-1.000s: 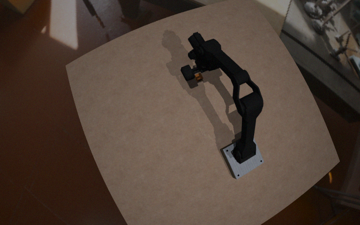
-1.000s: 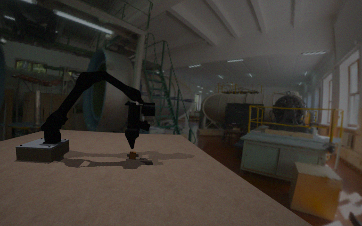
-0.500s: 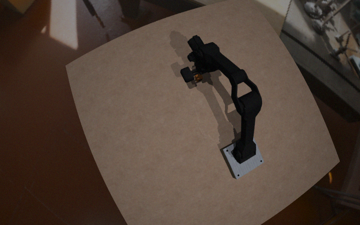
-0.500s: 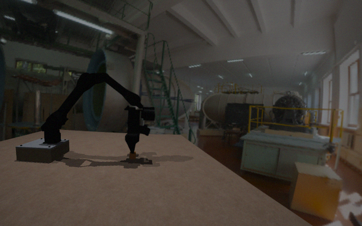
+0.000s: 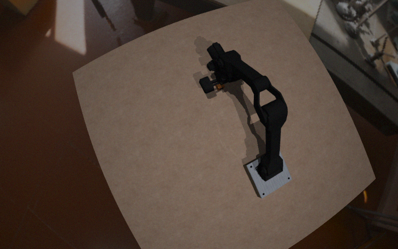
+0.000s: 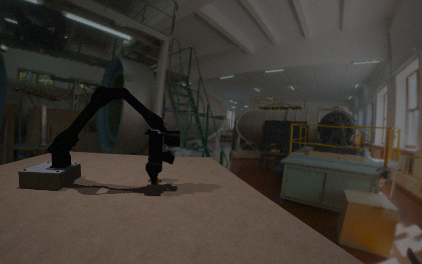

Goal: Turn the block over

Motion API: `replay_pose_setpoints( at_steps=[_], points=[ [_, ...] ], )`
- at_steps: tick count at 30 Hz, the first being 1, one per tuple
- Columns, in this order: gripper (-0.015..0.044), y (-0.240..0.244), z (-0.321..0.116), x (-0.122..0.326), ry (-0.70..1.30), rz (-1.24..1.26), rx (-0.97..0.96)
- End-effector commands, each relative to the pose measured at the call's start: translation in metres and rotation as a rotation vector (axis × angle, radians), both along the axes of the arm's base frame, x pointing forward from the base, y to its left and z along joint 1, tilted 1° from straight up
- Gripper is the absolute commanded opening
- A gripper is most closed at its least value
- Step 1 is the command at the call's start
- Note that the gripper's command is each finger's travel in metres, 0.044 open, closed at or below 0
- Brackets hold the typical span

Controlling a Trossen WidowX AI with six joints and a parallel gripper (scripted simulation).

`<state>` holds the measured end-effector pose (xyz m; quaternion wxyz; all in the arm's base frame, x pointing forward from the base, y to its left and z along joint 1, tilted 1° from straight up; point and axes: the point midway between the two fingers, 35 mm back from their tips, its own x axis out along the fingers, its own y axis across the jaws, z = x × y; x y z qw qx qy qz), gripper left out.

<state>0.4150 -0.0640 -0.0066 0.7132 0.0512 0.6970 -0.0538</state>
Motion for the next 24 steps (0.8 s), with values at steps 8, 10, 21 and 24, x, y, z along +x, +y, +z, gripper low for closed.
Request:
replay_pose_setpoints(
  at_steps=[8,10,21,24],
  points=[
    [0.0204,0.0003,-0.0045,-0.0007,0.005,0.002,0.001],
    [0.0151,0.0003,-0.0045,-0.0007,0.005,0.002,0.001],
    [0.0058,0.0003,-0.0045,-0.0007,0.005,0.002,0.001],
    [0.0038,0.0003,-0.0045,-0.0007,0.005,0.002,0.001]
  ],
)
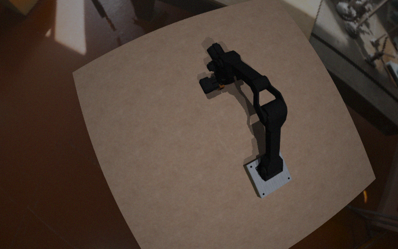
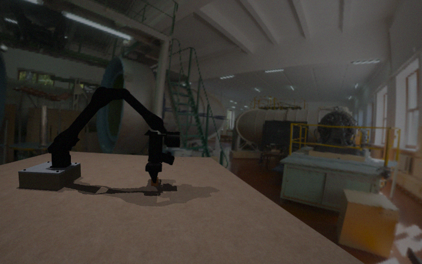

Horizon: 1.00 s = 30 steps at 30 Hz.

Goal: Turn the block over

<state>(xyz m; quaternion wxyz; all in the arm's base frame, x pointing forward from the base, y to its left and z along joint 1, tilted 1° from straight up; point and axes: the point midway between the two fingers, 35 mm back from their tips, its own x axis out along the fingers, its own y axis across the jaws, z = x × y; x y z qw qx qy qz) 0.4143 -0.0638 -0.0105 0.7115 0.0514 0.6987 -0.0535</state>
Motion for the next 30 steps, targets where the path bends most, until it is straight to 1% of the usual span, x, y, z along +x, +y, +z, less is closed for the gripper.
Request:
replay_pose_setpoints(
  at_steps=[1,2,3,7,9,16,30],
  points=[
    [0.0032,0.0,-0.001,0.0,0.0,0.002,0.0],
    [0.0025,0.0,-0.001,0.0,0.0,0.002,0.0],
    [0.0,0.0,0.001,0.0,0.0,0.002,0.0],
    [0.0,0.0,0.025,0.0,0.0,0.002,0.0],
    [0.0,0.0,0.029,0.0,0.0,0.002,0.0],
    [0.0,0.0,0.029,0.0,-0.009,0.002,-0.001],
    [0.0,0.0,0.02,0.004,-0.196,0.002,-0.029]
  ],
)
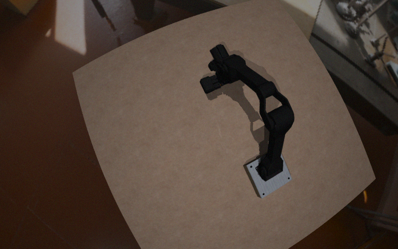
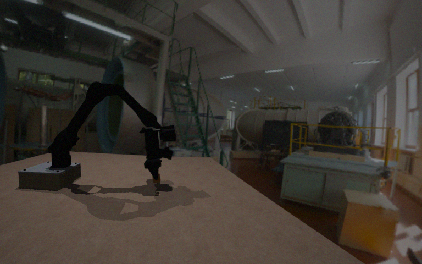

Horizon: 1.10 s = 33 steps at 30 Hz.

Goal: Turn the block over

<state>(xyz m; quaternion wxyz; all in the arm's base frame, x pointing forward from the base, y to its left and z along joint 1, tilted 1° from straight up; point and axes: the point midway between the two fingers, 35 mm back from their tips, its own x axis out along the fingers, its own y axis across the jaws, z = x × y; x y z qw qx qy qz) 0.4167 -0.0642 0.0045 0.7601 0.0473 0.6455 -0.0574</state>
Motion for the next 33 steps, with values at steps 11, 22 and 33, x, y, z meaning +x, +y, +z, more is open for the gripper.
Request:
replay_pose_setpoints(
  at_steps=[11,22,33],
  points=[
    [0.0,0.0001,0.002,0.0001,-0.201,0.003,-0.029],
    [0.0,0.0011,0.0034,-0.0063,-0.349,0.003,-0.051],
    [0.0,0.0006,-0.0045,-0.0028,-0.423,0.003,-0.062]
  ],
)
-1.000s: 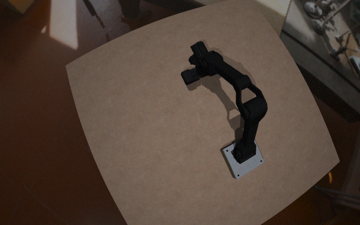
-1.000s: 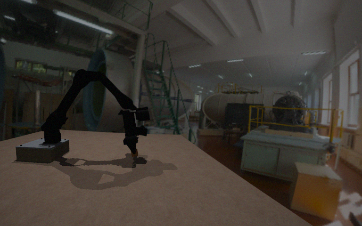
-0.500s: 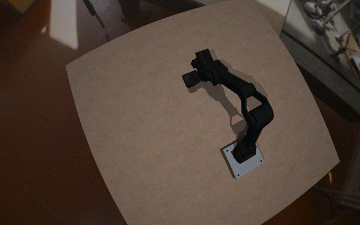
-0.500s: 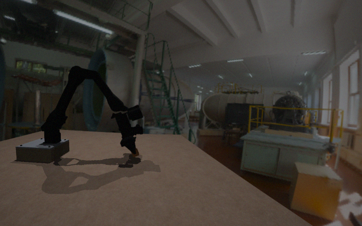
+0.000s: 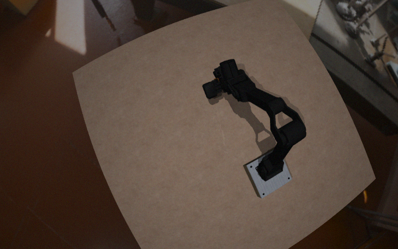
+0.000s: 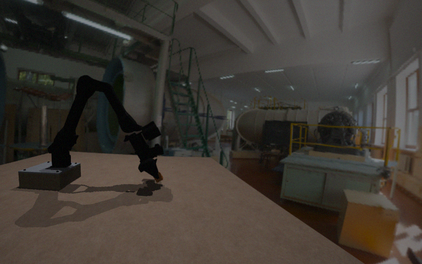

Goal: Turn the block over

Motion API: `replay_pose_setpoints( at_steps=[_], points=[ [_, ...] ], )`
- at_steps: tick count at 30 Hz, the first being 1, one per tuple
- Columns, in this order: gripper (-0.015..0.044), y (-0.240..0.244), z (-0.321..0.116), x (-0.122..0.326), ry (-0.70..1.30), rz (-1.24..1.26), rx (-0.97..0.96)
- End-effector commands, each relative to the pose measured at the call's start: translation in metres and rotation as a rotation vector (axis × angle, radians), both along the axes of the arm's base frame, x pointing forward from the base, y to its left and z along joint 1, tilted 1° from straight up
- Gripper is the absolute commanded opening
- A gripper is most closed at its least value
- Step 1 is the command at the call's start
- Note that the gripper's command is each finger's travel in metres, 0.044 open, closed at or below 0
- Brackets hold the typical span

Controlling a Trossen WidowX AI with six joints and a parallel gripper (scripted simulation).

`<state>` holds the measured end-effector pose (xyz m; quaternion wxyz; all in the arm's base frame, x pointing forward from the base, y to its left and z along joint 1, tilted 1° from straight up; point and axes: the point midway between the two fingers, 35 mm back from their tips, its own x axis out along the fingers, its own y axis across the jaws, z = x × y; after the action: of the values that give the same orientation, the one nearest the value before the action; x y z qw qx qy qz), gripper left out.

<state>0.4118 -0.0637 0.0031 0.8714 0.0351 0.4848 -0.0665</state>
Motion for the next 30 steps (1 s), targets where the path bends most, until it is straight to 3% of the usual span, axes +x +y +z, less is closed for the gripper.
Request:
replay_pose_setpoints(
  at_steps=[1,30],
  points=[
    [0.0,0.0,-0.005,0.003,-0.05,0.004,-0.006],
    [0.0,0.001,-0.025,-0.005,-0.489,0.005,-0.072]
  ],
)
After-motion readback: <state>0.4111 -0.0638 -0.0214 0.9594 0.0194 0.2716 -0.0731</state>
